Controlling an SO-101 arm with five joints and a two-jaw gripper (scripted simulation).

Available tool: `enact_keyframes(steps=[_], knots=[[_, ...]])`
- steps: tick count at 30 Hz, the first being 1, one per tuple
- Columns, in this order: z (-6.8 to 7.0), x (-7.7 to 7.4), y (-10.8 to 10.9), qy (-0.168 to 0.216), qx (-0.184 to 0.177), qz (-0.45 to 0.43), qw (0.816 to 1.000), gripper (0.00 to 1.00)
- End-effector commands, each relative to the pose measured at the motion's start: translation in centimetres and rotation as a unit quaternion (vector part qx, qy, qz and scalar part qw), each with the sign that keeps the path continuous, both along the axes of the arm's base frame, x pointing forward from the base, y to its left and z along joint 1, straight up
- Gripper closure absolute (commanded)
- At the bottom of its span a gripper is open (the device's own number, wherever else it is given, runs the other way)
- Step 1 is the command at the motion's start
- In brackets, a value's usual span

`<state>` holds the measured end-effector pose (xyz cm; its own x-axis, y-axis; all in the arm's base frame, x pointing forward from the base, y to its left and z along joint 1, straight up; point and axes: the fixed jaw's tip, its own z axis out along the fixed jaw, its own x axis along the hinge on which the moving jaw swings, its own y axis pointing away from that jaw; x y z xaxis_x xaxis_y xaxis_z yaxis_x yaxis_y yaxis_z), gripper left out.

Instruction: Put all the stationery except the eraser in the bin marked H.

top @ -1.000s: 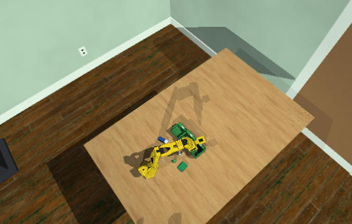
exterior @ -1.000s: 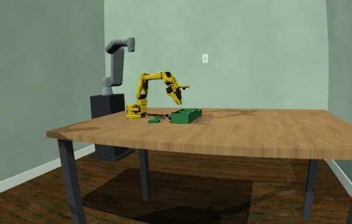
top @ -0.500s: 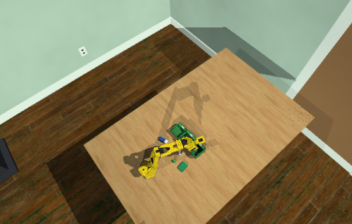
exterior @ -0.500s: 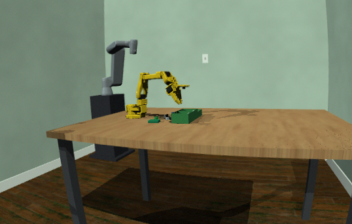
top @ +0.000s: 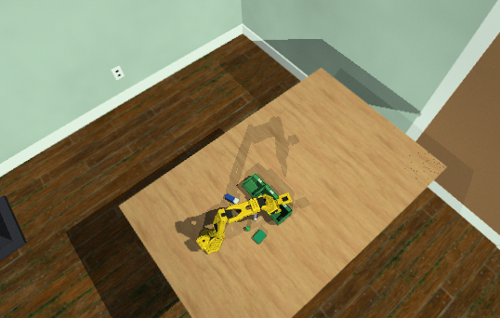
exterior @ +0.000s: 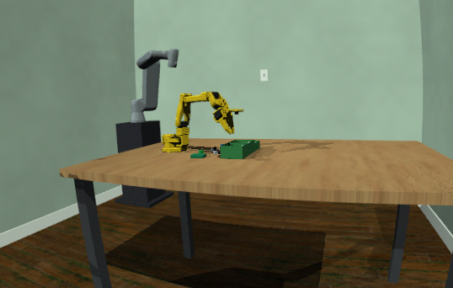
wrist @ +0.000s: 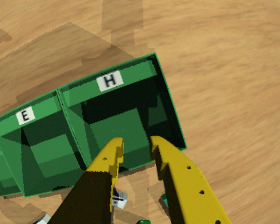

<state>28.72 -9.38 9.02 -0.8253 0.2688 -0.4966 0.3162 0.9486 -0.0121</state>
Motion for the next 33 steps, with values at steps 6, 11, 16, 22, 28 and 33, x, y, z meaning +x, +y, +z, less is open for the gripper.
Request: enact_keyframes(steps=[6, 11, 16, 22, 28, 33], knots=[[1.8, 0.3, -0.4, -0.036, -0.011, -0.006, 0.999, 0.93], [1.8, 0.3, -0.3, -0.036, -0.011, -0.006, 0.999, 0.93], [1.8, 0.3, 0.1, -0.036, -0.010, 0.000, 0.999, 0.93], [1.8, 0.5, 1.2, -0.036, -0.010, 0.019, 0.999, 0.93], [1.7, 0.6, 4.0, -0.036, -0.008, 0.064, 0.997, 0.93], [1.7, 0.5, 6.3, -0.036, -0.007, 0.102, 0.994, 0.93]])
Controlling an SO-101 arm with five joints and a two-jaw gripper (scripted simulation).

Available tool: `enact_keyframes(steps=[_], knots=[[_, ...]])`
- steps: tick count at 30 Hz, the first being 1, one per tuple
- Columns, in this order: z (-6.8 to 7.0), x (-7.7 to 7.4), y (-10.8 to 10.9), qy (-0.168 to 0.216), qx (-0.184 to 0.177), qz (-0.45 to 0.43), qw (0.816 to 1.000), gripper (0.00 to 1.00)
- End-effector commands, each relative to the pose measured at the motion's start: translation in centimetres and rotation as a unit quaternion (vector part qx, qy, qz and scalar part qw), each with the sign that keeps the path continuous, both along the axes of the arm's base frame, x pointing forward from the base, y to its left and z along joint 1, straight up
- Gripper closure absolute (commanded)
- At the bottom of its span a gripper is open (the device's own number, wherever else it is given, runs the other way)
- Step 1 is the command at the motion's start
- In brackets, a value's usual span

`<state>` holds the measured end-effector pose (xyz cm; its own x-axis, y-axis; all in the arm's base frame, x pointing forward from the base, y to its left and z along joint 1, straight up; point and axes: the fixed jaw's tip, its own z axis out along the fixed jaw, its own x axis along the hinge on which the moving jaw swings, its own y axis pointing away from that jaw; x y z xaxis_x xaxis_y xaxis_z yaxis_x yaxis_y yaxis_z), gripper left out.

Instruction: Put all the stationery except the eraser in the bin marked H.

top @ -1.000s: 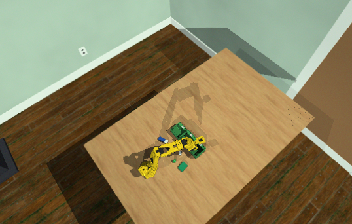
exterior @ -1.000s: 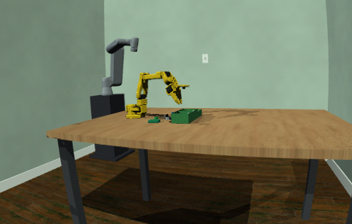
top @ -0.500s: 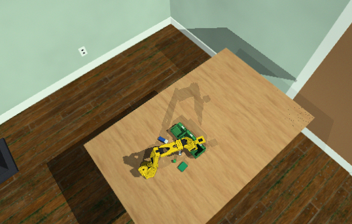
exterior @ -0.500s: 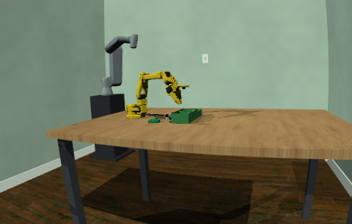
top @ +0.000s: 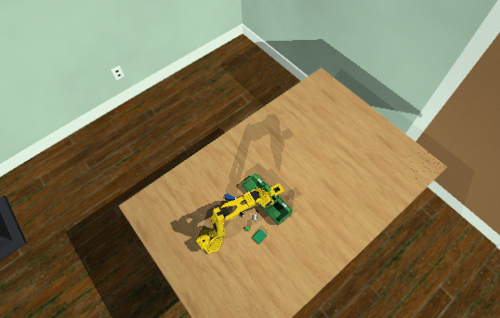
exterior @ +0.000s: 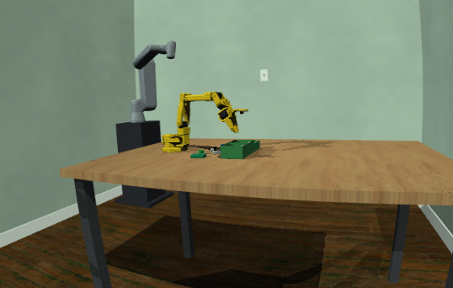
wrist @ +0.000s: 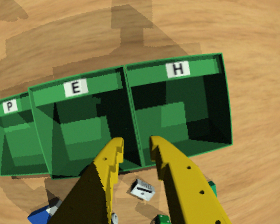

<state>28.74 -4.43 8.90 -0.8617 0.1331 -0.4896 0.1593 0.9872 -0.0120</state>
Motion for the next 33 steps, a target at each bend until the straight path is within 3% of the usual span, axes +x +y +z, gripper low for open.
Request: enact_keyframes(steps=[1, 17, 33], knots=[[1.8, 0.4, 1.7, -0.041, -0.004, 0.028, 0.999, 0.93], [1.7, 0.2, 3.7, -0.038, -0.003, 0.062, 0.997, 0.93], [1.7, 0.2, 3.7, -0.038, -0.003, 0.062, 0.997, 0.93]])
